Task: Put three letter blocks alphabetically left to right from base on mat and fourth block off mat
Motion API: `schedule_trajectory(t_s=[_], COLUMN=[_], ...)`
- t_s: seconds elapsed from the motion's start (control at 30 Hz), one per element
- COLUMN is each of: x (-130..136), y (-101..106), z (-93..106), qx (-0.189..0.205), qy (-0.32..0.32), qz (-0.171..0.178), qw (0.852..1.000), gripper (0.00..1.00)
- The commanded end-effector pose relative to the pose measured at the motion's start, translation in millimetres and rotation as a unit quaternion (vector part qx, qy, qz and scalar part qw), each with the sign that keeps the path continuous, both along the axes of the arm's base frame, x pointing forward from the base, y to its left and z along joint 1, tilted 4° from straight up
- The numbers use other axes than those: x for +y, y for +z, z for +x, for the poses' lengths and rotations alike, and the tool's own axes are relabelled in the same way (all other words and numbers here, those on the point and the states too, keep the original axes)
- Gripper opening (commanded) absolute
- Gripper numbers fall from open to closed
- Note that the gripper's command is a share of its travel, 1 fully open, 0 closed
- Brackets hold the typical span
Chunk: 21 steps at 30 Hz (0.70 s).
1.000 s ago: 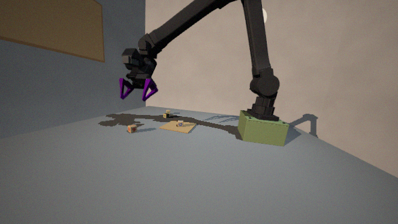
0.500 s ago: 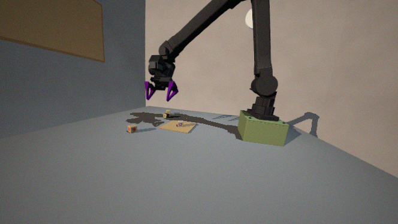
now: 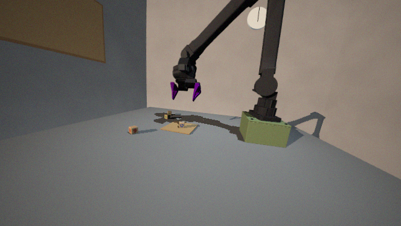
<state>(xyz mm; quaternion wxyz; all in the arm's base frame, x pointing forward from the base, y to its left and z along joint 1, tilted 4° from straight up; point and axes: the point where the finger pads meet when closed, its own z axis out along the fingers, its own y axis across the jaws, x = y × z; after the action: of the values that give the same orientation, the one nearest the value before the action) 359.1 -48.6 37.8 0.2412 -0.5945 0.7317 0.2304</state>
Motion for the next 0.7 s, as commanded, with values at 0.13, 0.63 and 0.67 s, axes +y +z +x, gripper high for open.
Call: schedule_trajectory(t_s=[0.13,0.63,0.67], x=[-9.0,-5.6,-5.6], y=[17.7,17.7,17.7], z=[9.0,9.5,9.5], qx=[-0.028,-0.028,-0.028], qy=[0.004,0.008,0.008], qz=[-0.009,-0.008,-0.008], qw=[1.0,1.0,1.0], gripper=[1.0,1.0,1.0])
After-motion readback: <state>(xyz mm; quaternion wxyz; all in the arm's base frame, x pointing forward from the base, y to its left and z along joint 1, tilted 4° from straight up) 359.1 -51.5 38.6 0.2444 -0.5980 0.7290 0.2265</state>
